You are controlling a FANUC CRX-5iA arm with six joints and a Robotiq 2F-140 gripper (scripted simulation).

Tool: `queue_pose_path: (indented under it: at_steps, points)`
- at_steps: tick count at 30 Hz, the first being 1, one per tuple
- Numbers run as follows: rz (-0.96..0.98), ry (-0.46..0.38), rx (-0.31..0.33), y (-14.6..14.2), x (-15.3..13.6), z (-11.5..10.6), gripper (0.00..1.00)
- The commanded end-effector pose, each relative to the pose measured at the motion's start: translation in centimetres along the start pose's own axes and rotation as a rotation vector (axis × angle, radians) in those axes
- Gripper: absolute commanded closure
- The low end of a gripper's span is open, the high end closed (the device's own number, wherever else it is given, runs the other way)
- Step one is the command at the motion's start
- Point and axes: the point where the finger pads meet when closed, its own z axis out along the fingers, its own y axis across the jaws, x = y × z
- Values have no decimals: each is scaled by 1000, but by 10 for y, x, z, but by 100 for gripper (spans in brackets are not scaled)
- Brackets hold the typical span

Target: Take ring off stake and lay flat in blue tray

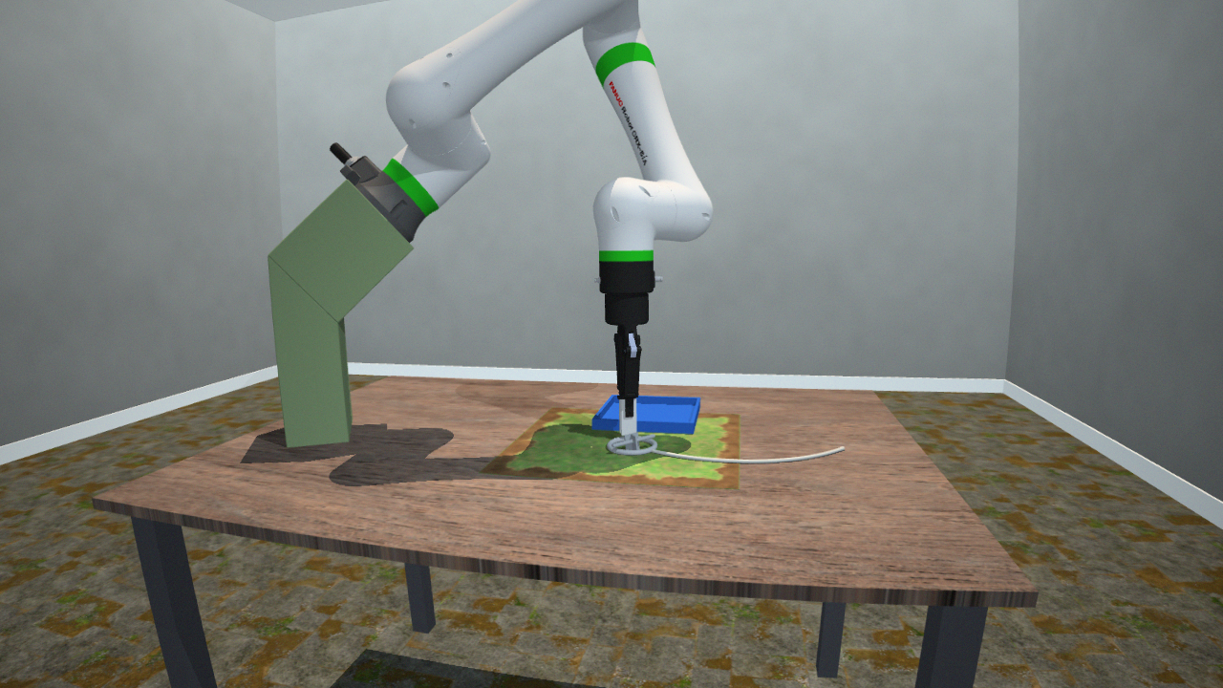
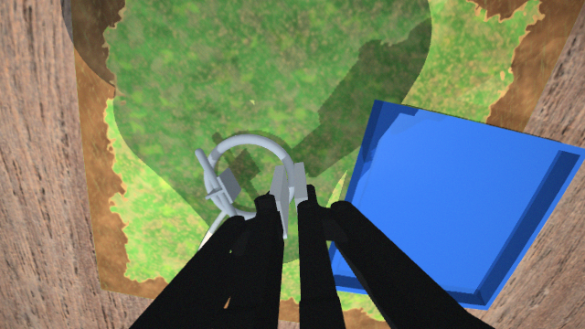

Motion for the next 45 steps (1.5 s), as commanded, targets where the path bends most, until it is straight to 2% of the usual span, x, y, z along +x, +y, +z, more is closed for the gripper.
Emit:
queue_pose_path:
  at_steps: [1,43,44,45]
  points:
    - [0,-1,1,0,0,0,85]
    - [0,-1,1,0,0,0,85]
    - [0,-1,1,0,0,0,76]
    - [0,-1,1,0,0,0,76]
